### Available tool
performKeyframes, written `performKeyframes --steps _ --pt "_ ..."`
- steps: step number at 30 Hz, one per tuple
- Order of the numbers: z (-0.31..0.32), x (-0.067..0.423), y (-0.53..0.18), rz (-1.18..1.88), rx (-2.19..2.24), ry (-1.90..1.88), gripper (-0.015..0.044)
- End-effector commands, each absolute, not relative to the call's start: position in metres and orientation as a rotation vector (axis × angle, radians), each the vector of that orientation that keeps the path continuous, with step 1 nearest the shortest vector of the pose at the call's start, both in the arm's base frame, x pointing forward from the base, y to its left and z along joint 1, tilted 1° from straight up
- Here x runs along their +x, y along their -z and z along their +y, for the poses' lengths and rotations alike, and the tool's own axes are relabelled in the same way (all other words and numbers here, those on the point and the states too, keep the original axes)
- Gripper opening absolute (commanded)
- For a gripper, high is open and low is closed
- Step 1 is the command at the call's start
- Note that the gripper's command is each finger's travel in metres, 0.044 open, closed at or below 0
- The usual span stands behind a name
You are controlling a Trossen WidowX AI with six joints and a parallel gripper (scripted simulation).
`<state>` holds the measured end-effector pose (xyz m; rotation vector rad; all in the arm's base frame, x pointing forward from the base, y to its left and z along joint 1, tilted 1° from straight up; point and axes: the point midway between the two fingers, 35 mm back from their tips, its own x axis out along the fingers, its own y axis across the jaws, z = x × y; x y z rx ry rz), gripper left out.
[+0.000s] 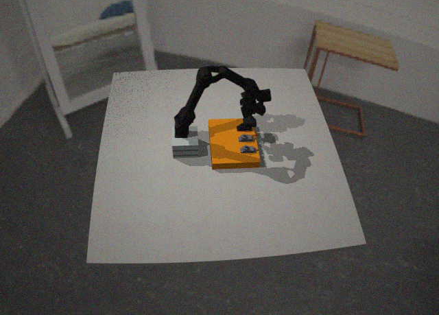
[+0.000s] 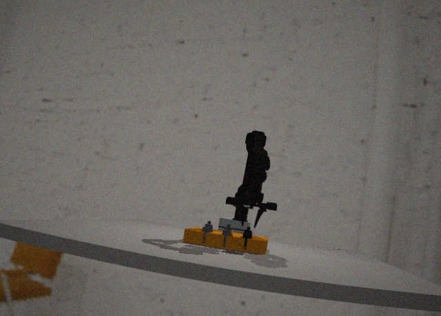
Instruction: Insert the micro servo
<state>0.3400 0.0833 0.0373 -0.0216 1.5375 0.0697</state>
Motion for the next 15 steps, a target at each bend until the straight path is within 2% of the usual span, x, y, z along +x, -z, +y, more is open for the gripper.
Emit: performKeyframes --steps 1,8,11,15 --pt "0.083 0.331 -0.045 1.538 -0.022 -0.069 0.0266" --pt "0.08 0.266 -0.088 1.54 -0.022 -0.069 0.044" --pt "0.076 0.239 -0.1 1.542 -0.022 -0.069 0.044" --pt "0.076 0.237 -0.1 1.542 -0.022 -0.069 0.044"
